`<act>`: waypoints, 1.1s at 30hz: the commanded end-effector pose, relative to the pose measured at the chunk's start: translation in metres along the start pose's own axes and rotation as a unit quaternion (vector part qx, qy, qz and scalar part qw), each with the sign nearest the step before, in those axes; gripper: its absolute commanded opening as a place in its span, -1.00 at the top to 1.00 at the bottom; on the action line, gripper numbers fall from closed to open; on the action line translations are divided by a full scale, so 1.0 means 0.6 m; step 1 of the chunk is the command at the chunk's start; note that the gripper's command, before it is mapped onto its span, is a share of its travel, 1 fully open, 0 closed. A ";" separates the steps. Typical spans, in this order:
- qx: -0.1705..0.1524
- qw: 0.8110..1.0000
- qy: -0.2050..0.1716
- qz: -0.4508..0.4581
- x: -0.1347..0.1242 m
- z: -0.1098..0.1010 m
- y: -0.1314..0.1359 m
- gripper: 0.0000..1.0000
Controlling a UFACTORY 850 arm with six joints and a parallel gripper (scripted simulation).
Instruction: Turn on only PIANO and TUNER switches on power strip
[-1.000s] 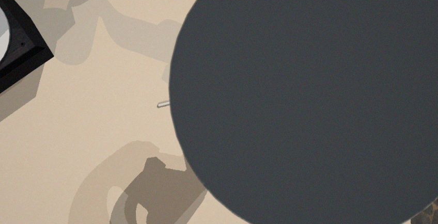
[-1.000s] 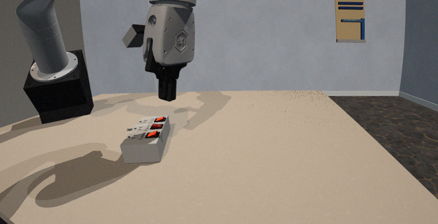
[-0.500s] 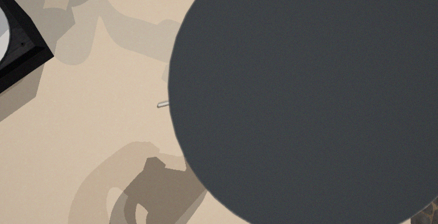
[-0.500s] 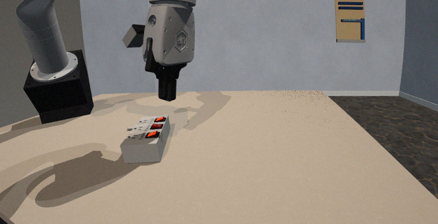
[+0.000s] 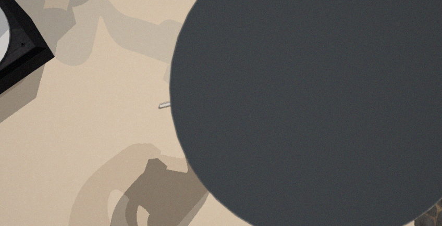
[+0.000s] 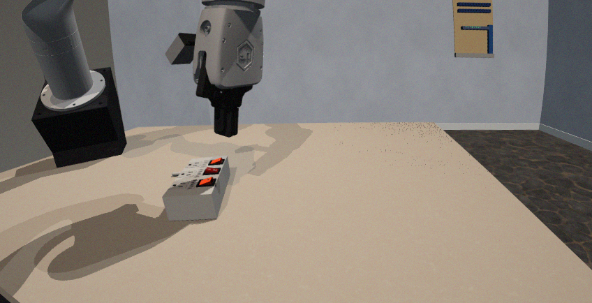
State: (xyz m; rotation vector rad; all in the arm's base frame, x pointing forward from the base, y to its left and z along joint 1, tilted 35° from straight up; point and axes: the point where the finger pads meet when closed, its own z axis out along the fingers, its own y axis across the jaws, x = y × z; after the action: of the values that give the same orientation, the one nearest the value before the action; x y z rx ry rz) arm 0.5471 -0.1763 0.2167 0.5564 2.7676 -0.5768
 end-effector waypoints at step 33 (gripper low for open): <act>0.000 1.000 -0.001 0.000 -0.001 -0.001 0.000 -1.00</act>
State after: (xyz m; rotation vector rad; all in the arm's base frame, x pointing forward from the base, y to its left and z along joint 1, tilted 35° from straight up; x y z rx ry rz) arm 0.5471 -0.1763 0.2167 0.5564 2.7676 -0.5769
